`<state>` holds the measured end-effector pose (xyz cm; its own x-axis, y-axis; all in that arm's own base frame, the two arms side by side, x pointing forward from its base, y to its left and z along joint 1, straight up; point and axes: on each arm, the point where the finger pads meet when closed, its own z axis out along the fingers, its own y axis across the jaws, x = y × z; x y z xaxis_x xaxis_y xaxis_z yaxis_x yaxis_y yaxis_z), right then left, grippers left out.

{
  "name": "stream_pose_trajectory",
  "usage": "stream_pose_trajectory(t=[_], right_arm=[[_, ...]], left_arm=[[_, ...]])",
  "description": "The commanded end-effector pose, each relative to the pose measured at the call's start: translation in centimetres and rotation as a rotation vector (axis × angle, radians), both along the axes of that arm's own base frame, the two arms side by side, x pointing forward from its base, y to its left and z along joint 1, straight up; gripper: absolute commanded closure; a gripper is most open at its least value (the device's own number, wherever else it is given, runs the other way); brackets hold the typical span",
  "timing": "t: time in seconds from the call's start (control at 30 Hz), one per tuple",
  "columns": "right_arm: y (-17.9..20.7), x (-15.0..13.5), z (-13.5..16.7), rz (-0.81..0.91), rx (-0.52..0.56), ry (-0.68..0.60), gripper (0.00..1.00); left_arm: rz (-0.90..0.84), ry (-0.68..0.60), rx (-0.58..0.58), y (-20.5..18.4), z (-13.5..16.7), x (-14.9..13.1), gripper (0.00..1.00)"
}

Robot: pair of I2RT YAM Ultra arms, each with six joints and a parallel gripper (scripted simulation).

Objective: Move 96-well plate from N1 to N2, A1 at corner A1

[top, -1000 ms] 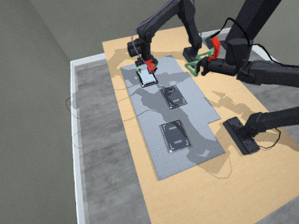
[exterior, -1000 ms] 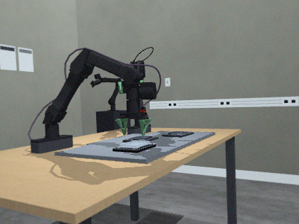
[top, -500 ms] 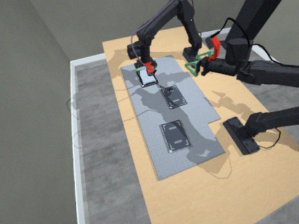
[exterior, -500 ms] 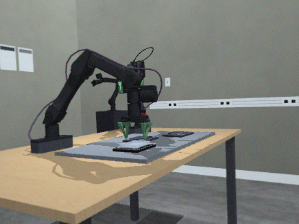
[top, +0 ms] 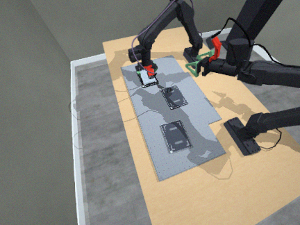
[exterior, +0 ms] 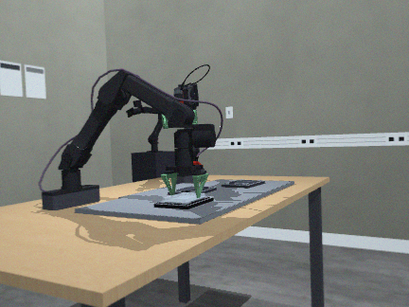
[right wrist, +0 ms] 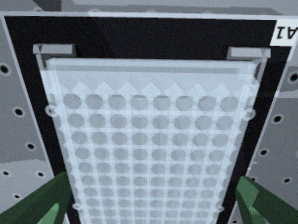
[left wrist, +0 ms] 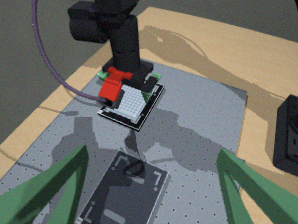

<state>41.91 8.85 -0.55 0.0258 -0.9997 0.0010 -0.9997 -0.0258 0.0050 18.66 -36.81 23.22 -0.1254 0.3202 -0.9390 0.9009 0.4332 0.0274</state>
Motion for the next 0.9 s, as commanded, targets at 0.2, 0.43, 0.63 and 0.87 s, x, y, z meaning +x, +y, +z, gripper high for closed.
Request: stream_pose_trajectory(t=[0.2,0.43,0.63,0.87], right_arm=[[0.55,-0.18,-0.01,0.023,0.002,-0.008,0.00],[0.62,0.14,-0.01,0.023,0.005,-0.020,0.04],[0.62,0.14,-0.01,0.023,0.005,-0.020,0.10],[0.28,0.28,0.15,0.024,0.004,-0.016,0.20]], left_arm=[[0.008,-0.017,-0.044,0.12,1.52,0.12,0.00],[0.008,-0.017,-0.044,0.12,1.52,0.12,0.00],[0.008,-0.017,-0.044,0.12,1.52,0.12,0.00],[0.008,-0.017,-0.044,0.12,1.52,0.12,0.00]])
